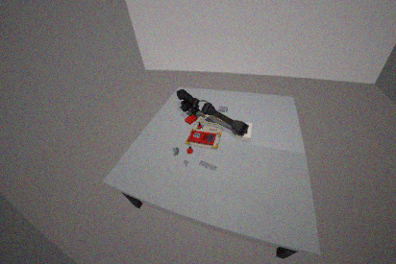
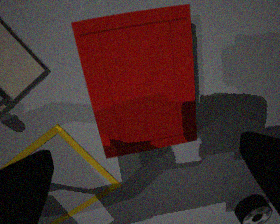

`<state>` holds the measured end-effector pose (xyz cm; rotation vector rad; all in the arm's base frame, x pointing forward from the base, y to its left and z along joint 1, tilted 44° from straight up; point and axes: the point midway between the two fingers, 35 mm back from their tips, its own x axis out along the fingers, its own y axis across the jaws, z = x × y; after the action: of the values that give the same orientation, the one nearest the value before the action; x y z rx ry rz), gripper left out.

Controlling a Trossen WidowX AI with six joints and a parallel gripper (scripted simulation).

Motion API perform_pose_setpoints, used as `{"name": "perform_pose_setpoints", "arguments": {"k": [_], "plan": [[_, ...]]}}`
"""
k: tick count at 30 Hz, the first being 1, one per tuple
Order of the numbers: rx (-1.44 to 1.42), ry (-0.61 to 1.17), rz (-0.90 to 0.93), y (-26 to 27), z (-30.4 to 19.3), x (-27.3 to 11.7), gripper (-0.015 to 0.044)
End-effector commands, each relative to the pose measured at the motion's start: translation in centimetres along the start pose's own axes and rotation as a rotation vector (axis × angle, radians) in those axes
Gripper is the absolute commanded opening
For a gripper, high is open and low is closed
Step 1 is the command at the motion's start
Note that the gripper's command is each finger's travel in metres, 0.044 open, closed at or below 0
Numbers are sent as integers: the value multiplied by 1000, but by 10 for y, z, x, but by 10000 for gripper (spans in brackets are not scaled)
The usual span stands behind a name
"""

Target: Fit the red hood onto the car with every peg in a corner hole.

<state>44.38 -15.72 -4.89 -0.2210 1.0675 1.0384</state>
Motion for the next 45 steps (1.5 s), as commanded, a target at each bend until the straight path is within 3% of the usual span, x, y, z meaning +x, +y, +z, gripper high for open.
{"name": "perform_pose_setpoints", "arguments": {"k": [1, 45], "plan": [[-23, -42, -15, -4, 9, -4, 440], [-62, -75, 13, -5, 11, 20, 440]]}}
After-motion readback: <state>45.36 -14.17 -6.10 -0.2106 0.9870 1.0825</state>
